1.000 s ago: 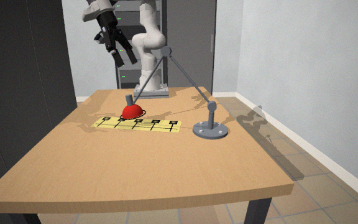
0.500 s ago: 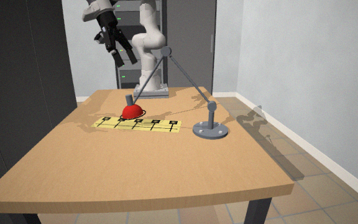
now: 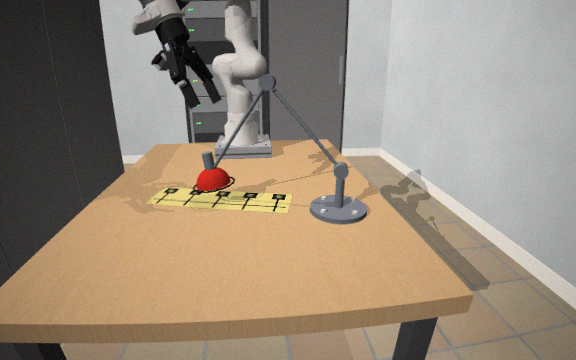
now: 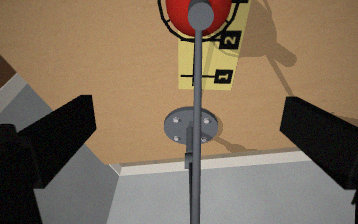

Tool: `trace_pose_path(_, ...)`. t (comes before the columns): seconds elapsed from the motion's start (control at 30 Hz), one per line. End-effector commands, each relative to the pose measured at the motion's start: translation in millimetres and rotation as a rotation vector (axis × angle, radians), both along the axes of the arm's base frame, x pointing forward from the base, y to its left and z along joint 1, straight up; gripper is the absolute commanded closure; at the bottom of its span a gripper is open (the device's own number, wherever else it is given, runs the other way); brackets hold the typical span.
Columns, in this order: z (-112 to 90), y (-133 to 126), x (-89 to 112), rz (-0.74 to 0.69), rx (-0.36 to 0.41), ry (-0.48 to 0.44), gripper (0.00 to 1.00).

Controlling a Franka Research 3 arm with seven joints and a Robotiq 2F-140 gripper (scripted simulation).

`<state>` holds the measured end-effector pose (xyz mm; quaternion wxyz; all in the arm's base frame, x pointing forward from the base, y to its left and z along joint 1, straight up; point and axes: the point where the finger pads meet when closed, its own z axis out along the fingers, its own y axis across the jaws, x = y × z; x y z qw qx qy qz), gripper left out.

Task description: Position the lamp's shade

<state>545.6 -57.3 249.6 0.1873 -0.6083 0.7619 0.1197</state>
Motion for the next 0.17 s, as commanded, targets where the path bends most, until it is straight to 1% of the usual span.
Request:
trace_pose_path(0.0, 0.1, 0.0, 0.0, 0.0, 0.0, 0.0, 0.0)
trace_pose_path(0.13, 0.1, 0.0, 0.0, 0.0, 0.0, 0.0, 0.0)
